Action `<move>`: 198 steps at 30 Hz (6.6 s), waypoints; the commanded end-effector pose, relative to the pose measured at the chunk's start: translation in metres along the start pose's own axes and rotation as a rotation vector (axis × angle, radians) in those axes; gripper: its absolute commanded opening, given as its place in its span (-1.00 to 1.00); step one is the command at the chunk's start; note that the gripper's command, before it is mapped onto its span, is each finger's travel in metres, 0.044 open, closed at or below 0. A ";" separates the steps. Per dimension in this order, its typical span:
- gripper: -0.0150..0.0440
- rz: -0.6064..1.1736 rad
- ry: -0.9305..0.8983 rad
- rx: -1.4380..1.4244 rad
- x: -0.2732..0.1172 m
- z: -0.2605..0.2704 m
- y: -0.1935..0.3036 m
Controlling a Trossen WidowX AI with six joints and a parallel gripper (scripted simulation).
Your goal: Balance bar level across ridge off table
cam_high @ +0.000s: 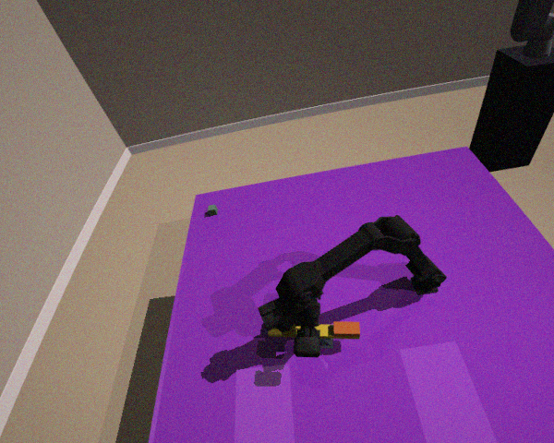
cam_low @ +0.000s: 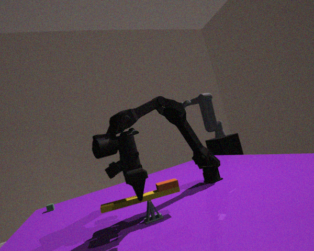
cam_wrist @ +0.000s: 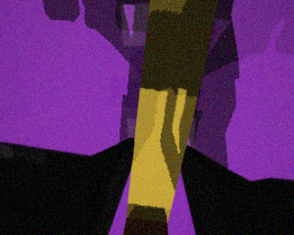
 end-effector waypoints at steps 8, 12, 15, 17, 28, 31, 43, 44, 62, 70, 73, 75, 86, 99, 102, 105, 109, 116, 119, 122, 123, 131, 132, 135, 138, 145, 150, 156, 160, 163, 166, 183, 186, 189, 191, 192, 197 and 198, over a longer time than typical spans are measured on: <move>-0.49 -0.003 -0.004 -0.002 0.000 0.000 0.000; -0.49 -0.003 -0.004 -0.002 0.001 0.000 0.000; -0.49 -0.003 -0.004 -0.002 0.001 0.000 0.000; -0.49 -0.003 -0.004 -0.002 0.001 0.000 0.000; -0.49 -0.003 -0.004 -0.002 0.002 0.000 0.000; -0.49 -0.003 -0.004 -0.002 0.002 0.000 0.000; -0.49 -0.003 -0.004 -0.002 0.003 0.000 0.000; -0.49 -0.003 -0.004 -0.002 0.003 0.000 0.000; -0.49 -0.003 -0.004 -0.002 0.005 0.000 0.000; -0.49 -0.003 -0.004 -0.002 0.005 0.000 0.000; -0.49 -0.003 -0.004 -0.002 0.006 0.000 0.000; -0.49 -0.003 -0.004 -0.002 0.006 0.000 0.000; -0.49 -0.003 -0.004 -0.002 0.007 0.000 0.000; -0.49 -0.003 -0.004 -0.002 0.006 0.000 0.000; -0.49 -0.003 -0.004 -0.002 0.006 0.000 0.000; -0.49 -0.003 -0.004 -0.002 0.006 0.000 0.000; -0.49 -0.003 -0.004 -0.002 0.006 0.000 0.000; -0.49 -0.004 -0.002 0.000 0.005 0.000 0.000; -0.49 -0.004 -0.002 0.000 0.005 0.000 0.000; -0.49 -0.004 -0.002 0.000 0.005 0.000 0.000; -0.49 -0.004 -0.002 0.000 0.005 0.000 0.000; -0.49 -0.004 -0.002 0.000 0.005 0.000 0.000; -0.49 -0.004 -0.002 0.000 0.005 0.000 0.000; -0.49 -0.004 -0.002 0.000 0.005 0.000 0.000; -0.49 -0.004 -0.002 0.000 0.005 0.000 0.000; -0.31 -0.004 -0.002 0.000 0.005 0.000 0.000; 0.07 -0.004 -0.002 0.000 0.005 0.000 0.000; 0.07 -0.004 -0.002 0.000 0.005 0.000 0.000; 0.07 -0.004 -0.002 0.000 0.005 0.000 0.000; 0.07 -0.004 -0.002 0.000 0.005 0.000 0.000; 0.08 -0.004 -0.002 0.000 0.005 0.000 0.000; 0.09 -0.004 -0.002 0.000 0.005 0.000 0.000; 0.09 -0.004 -0.002 0.000 0.005 0.000 0.000; 0.09 -0.004 -0.002 0.000 0.005 0.000 0.000; 0.09 -0.004 -0.002 0.000 0.005 0.000 0.000; 0.09 -0.004 -0.002 0.000 0.005 0.000 0.000; 0.14 -0.004 -0.002 0.000 0.005 0.000 0.000; 0.14 -0.004 -0.002 0.000 0.005 0.000 0.000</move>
Point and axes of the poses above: the point midway between the two fingers, 35 mm back from their tips, its own x axis out along the fingers, its own z axis across the jaws, y = z × x, the point moved 5 cm from there along -x, back along the fingers, and after that the axes turned 14 degrees about -x, right-handed, at the moved point
